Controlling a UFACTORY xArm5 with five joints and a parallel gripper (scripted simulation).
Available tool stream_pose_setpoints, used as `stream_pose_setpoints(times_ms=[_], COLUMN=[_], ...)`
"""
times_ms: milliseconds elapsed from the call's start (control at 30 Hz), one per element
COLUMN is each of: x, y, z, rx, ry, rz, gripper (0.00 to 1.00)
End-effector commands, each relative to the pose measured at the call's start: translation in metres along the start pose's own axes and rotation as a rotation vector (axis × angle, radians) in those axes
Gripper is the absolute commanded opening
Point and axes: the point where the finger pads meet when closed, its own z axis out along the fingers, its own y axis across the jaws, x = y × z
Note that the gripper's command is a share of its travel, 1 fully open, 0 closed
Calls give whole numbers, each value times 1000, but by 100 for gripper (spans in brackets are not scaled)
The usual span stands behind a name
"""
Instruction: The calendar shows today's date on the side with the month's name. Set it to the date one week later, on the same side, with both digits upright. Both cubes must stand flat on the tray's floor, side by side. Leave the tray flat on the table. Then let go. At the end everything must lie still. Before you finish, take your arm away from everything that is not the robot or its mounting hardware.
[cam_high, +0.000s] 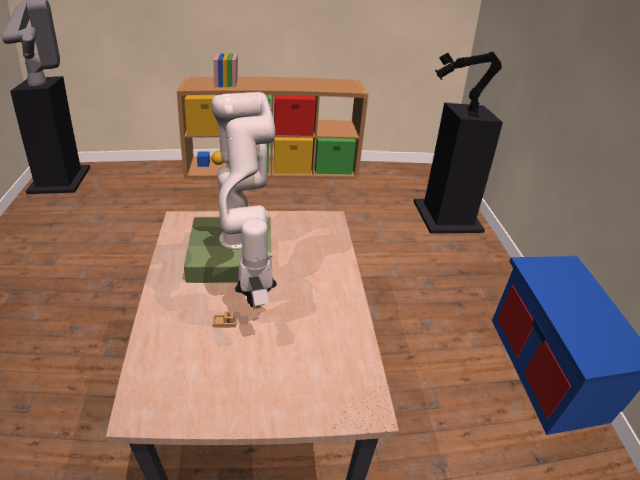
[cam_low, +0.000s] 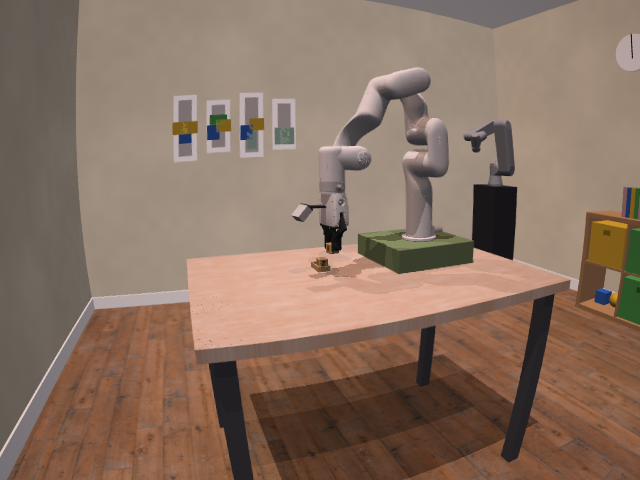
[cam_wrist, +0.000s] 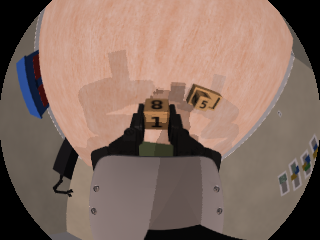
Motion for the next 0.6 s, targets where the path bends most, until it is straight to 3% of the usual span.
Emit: stream_pose_setpoints(times_ms=[0,567], x=[-1,-1], y=[0,0], z=[-21,-23], rx=[0,0], ry=[-2,-2], rz=[0,16], gripper=[27,27])
